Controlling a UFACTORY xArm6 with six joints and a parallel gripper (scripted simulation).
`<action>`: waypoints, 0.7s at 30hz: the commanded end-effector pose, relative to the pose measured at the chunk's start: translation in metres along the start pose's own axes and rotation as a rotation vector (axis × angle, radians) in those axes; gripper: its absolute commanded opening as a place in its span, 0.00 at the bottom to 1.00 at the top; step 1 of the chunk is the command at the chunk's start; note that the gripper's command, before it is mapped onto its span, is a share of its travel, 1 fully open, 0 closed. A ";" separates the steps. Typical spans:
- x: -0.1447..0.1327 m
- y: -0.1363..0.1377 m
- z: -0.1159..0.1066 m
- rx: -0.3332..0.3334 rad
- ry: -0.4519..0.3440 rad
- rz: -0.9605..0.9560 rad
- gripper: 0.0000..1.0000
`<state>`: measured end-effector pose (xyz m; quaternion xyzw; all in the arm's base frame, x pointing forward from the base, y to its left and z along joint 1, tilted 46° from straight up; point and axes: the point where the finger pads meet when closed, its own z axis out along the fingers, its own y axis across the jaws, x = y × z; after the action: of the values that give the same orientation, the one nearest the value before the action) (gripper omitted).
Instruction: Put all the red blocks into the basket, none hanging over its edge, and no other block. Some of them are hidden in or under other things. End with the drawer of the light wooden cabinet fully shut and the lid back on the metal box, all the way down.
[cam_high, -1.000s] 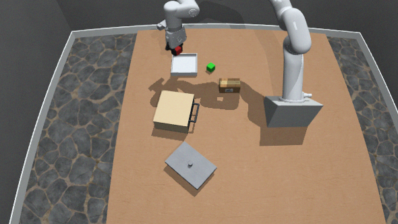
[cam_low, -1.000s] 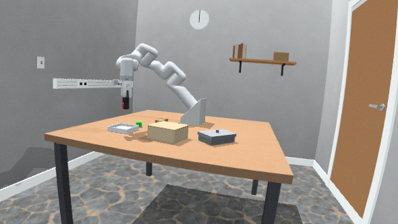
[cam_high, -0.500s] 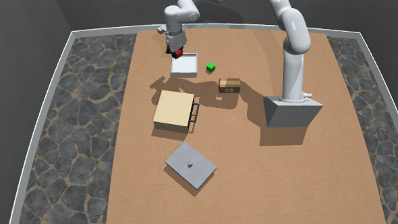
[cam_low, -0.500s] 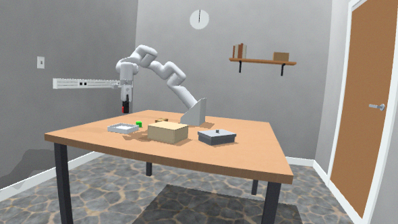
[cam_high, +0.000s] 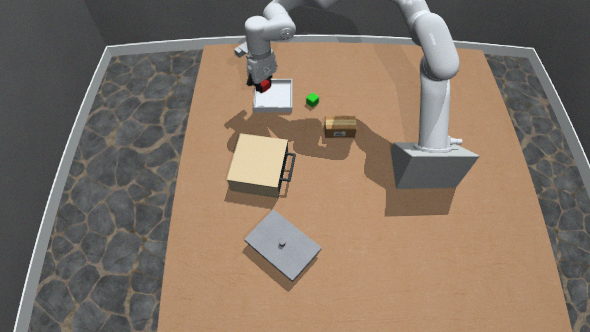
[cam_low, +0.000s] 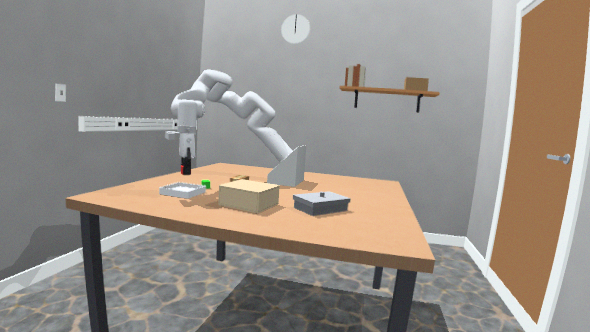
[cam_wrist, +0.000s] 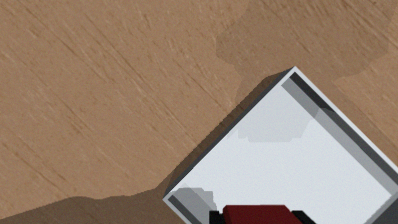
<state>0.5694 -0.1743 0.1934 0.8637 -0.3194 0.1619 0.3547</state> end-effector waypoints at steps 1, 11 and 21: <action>0.001 -0.001 0.011 0.002 0.003 0.001 0.00; 0.001 -0.001 0.030 0.002 0.003 0.001 0.00; 0.001 -0.001 0.052 0.002 0.003 0.001 0.00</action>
<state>0.5720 -0.2062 0.1615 0.8637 -0.3195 0.1614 0.3548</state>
